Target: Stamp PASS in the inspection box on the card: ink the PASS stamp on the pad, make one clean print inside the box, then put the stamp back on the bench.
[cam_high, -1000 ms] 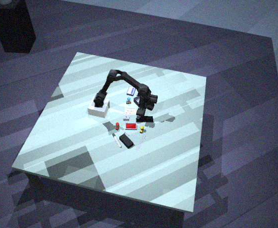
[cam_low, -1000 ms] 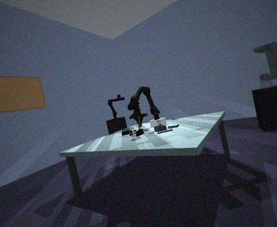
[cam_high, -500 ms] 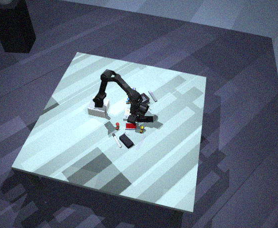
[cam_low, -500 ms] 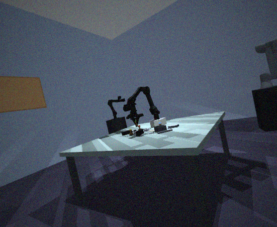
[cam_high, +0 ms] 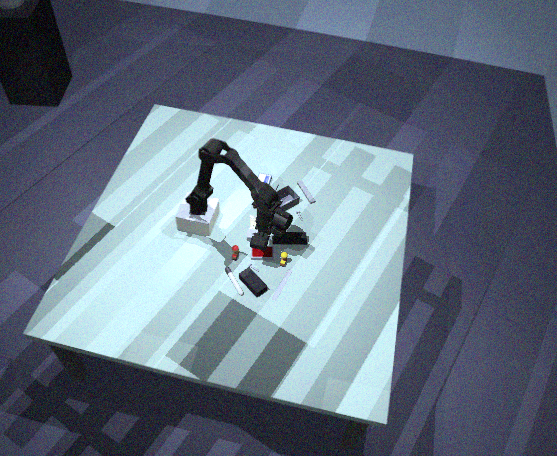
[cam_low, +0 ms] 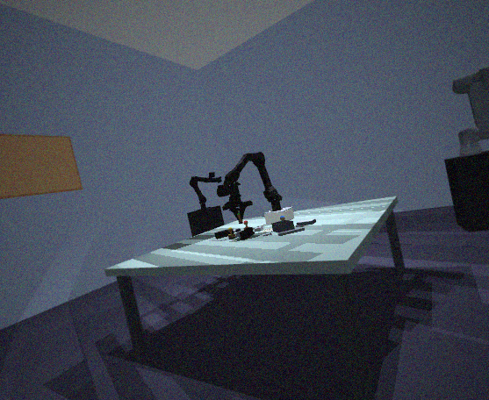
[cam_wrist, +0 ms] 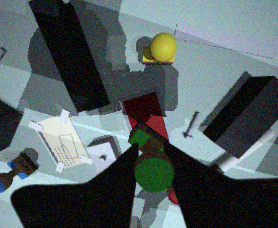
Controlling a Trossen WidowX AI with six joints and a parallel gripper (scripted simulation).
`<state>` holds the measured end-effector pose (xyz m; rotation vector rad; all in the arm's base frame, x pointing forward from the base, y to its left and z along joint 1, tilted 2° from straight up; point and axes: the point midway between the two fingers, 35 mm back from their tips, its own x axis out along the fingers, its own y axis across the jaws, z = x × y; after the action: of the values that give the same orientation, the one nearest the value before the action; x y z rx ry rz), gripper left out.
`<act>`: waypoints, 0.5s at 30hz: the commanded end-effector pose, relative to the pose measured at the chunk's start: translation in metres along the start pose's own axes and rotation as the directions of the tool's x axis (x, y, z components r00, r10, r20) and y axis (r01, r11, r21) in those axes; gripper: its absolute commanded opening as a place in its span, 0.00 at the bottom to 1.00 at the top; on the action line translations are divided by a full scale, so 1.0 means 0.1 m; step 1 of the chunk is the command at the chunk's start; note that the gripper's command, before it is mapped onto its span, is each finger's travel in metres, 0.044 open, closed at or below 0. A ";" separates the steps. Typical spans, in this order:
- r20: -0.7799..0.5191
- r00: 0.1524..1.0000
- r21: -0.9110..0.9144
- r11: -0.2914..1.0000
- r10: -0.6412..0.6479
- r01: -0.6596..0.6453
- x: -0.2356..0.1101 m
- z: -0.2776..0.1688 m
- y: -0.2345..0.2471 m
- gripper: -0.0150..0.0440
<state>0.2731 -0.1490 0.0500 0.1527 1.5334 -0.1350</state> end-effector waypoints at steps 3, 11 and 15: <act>0.000 1.000 -0.004 1.000 0.005 -0.005 0.05 0.00 0.00 0.25; 0.000 1.000 -0.004 1.000 0.005 -0.005 0.10 0.00 0.00 0.25; 0.000 1.000 -0.003 1.000 0.006 -0.006 0.13 0.00 0.00 0.25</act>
<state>0.2734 -0.1494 0.0399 0.1532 1.5340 -0.1350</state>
